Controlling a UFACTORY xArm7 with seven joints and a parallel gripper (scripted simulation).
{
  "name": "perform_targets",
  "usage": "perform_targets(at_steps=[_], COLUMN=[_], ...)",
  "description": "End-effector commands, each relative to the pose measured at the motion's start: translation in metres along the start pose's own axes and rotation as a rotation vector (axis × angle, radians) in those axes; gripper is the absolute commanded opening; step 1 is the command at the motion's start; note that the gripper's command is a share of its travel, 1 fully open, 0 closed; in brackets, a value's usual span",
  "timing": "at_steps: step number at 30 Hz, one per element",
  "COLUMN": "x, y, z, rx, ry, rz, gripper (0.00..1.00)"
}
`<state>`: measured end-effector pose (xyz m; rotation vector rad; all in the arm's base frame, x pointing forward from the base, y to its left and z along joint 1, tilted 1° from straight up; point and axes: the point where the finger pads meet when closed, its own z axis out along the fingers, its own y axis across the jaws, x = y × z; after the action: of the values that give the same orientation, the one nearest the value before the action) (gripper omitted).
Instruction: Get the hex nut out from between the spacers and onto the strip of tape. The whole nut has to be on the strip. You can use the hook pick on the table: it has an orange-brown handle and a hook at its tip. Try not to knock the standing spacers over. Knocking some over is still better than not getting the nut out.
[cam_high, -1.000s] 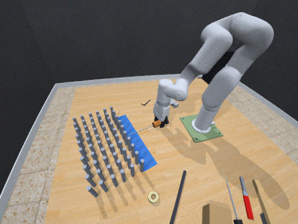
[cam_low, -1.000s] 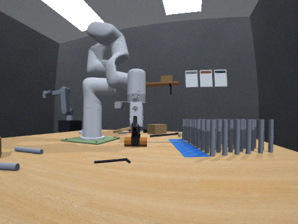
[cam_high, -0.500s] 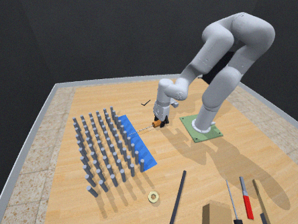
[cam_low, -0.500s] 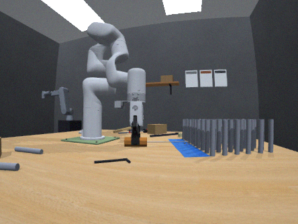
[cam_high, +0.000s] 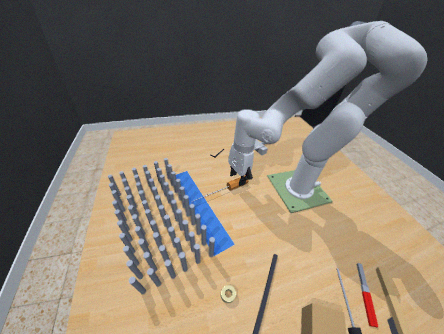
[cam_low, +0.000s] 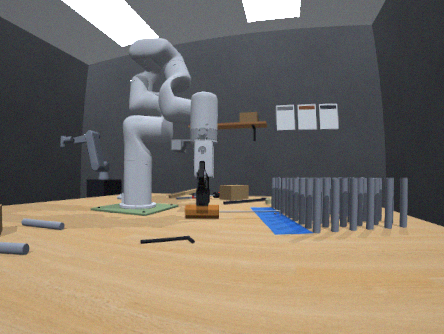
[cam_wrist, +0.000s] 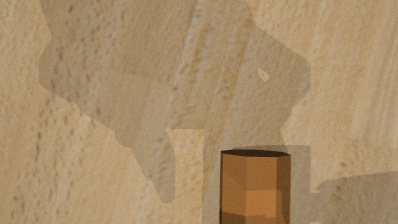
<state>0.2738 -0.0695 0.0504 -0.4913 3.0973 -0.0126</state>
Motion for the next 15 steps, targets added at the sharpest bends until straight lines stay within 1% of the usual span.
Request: perform_targets(at_steps=[1, 6, 8, 15], x=[0.001, 0.001, 0.001, 0.001], y=[0.0, 0.0, 0.0, 0.0], z=[-0.026, -0.046, -0.046, -0.066], rx=[0.001, 0.001, 0.001, 0.001], ry=[-0.002, -0.002, -0.002, -0.002], rz=[0.0, 0.0, 0.0, 0.0], gripper=[0.65, 0.65, 0.65, 0.65])
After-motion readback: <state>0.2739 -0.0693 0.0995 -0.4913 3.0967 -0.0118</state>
